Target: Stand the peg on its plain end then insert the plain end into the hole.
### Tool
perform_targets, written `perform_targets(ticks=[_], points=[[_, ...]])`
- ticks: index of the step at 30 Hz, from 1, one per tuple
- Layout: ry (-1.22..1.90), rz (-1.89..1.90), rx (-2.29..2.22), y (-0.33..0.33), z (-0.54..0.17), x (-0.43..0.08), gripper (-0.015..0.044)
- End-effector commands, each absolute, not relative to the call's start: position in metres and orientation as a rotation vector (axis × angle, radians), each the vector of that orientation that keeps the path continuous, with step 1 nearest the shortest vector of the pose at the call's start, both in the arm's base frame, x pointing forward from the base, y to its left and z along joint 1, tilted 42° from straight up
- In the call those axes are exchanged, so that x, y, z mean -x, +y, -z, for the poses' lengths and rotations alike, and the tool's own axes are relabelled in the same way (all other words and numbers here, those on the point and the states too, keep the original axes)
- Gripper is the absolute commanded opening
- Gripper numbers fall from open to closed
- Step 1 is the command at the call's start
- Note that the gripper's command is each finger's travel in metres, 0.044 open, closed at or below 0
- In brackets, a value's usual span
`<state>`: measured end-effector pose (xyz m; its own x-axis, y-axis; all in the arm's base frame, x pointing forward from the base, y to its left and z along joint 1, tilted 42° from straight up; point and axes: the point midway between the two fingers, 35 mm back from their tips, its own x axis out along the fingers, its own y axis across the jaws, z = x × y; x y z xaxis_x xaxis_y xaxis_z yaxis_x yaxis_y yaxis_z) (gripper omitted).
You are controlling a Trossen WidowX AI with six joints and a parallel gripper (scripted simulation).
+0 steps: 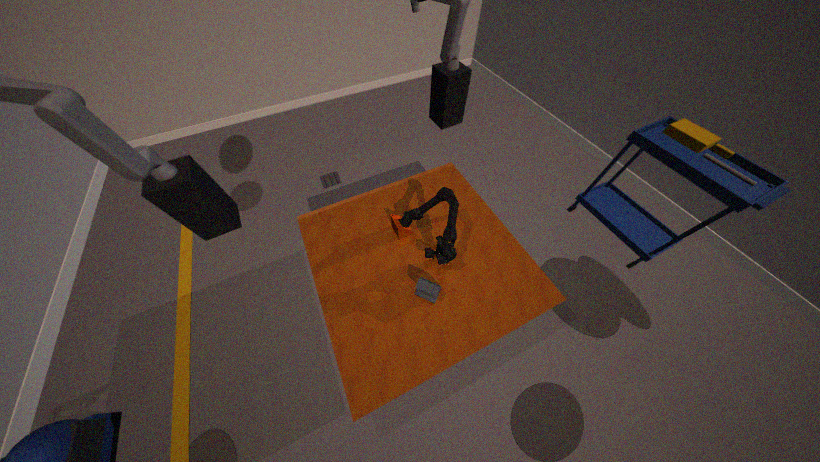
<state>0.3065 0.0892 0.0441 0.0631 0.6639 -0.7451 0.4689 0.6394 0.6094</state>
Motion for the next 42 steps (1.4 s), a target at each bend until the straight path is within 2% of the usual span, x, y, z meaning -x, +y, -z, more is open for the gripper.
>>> perform_targets(ticks=[1, 6, 13, 22, 42], points=[[1.578, -0.189, -0.972, 0.0897, -0.0433, -0.3064, 0.0230], [1.578, -0.189, -0.972, 0.0897, -0.0433, -0.3064, 0.0110], [1.578, -0.189, -0.972, 0.0897, -0.0433, -0.3064, 0.0110], [1.578, -0.189, -0.972, 0.0897, -0.0433, -0.3064, 0.0050], [1.452, -0.119, -0.961, 0.0855, -0.0518, -0.3010, 0.0049]])
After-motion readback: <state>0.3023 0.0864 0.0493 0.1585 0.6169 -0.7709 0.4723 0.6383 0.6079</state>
